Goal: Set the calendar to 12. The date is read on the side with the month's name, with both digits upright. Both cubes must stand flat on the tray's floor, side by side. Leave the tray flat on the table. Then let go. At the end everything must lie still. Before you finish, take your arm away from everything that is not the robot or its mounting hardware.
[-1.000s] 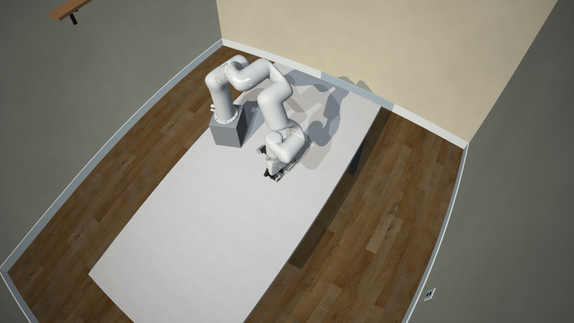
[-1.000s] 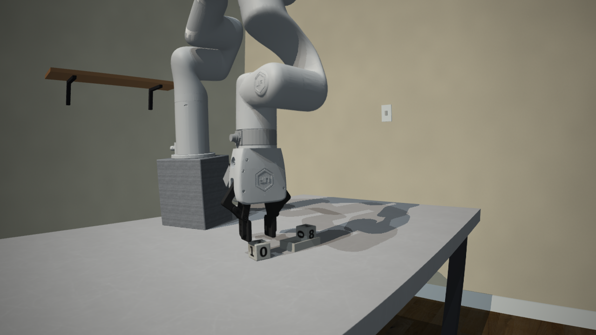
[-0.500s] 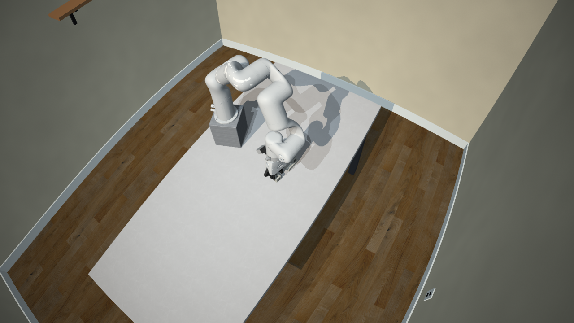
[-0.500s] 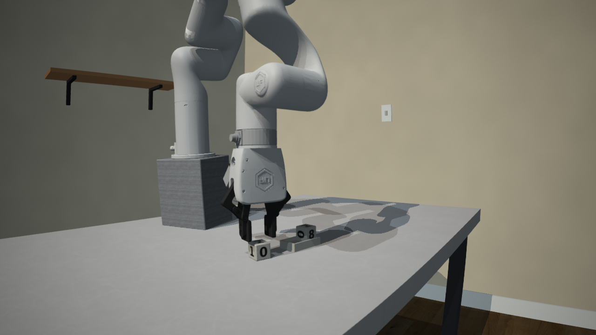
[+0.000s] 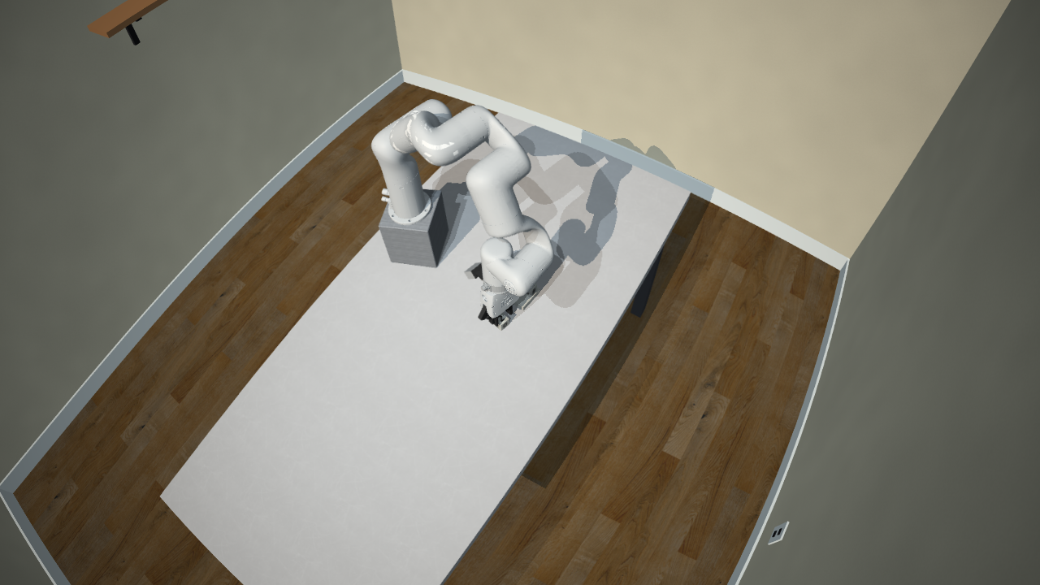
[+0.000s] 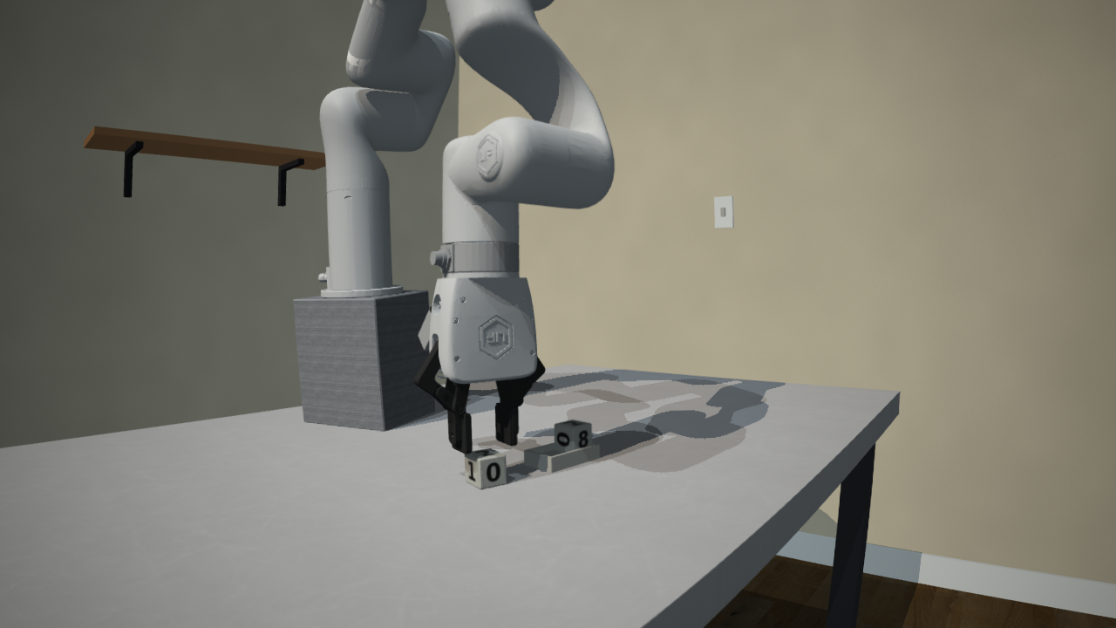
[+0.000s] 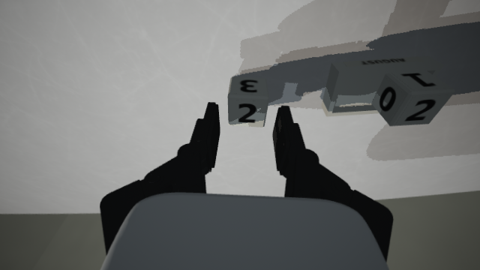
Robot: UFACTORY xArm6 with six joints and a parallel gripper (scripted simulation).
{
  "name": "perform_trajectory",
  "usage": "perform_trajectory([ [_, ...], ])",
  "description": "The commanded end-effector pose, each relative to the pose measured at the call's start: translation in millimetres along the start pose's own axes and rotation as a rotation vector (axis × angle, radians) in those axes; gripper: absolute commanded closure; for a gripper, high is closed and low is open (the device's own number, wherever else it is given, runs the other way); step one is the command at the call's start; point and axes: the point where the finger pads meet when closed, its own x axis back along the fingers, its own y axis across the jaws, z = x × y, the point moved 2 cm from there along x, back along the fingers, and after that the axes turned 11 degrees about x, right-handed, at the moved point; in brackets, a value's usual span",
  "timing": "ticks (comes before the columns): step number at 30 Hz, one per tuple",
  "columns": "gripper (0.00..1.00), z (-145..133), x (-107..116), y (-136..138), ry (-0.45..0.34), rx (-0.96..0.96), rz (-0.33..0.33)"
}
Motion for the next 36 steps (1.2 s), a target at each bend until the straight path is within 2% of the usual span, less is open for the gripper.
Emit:
perform_trajectory([
  [1, 0.51, -1.2, 0.9, -0.2, -0.003, 0.0, 0.0],
  [30, 0.51, -1.2, 1.1, -0.2, -0.003, 0.0, 0.0],
  [36, 0.51, -1.2, 10.6, -0.2, -0.003, 0.0, 0.0],
])
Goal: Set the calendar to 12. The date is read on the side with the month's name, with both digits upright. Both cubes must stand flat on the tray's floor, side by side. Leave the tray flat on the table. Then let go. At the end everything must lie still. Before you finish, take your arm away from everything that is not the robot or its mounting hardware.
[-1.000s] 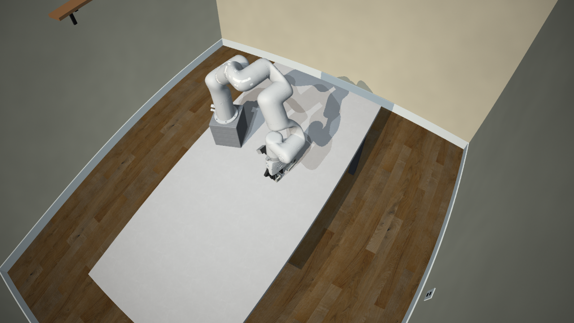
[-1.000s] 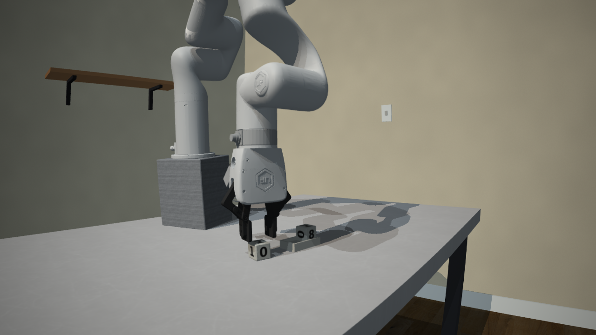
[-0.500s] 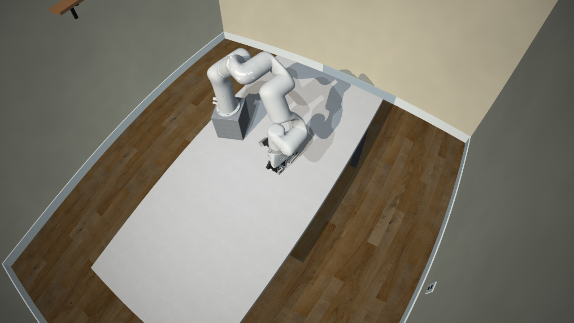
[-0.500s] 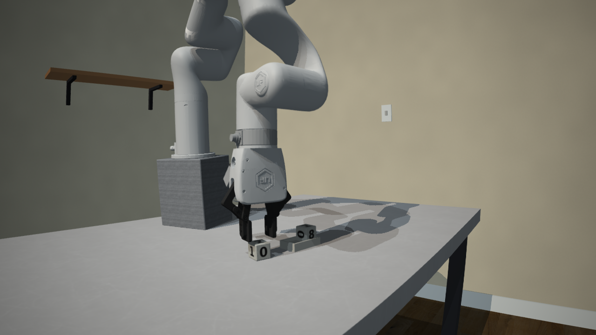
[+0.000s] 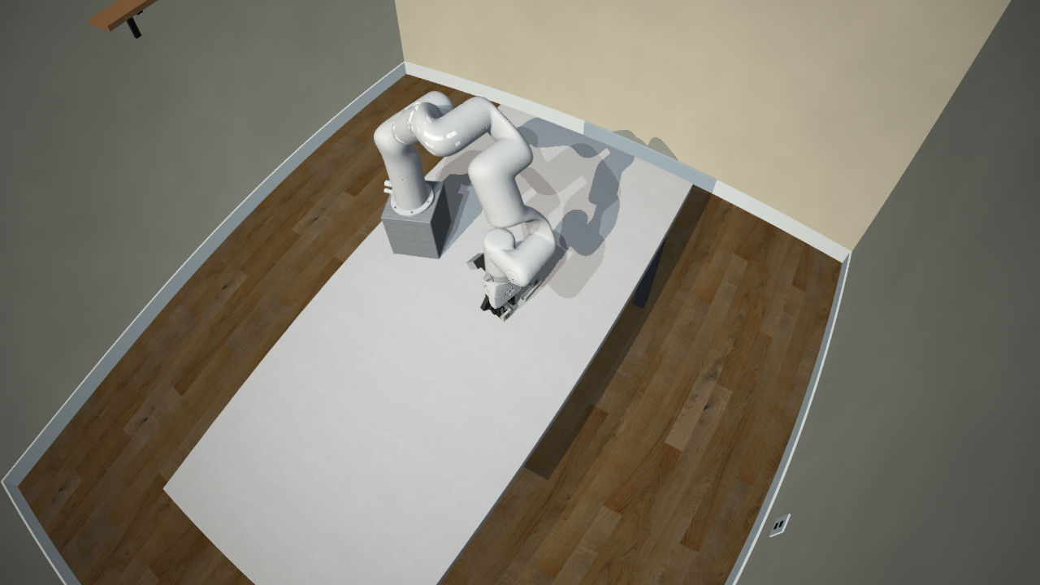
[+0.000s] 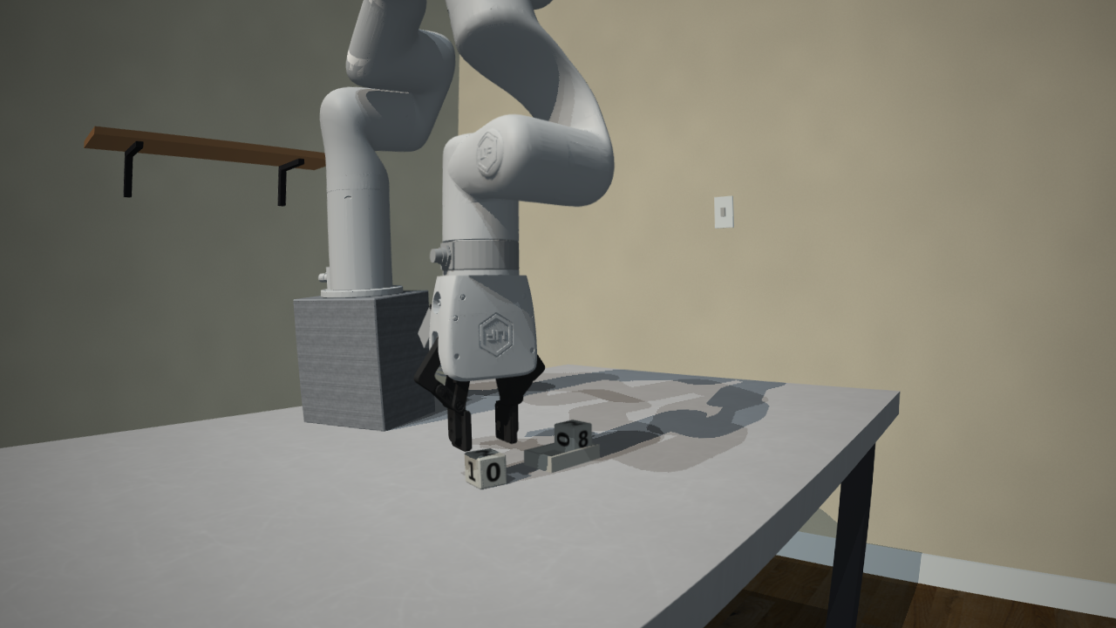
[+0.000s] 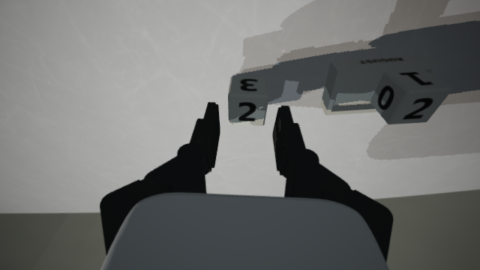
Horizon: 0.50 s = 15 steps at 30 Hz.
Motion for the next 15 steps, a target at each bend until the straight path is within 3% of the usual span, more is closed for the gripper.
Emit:
perform_trajectory([
  [1, 0.51, -1.4, 11.4, -0.2, -0.003, 0.0, 0.0],
  [7, 0.51, -1.4, 32.7, -0.2, -0.003, 0.0, 0.0],
  [15, 0.51, -1.3, 45.2, -0.2, -0.003, 0.0, 0.0],
])
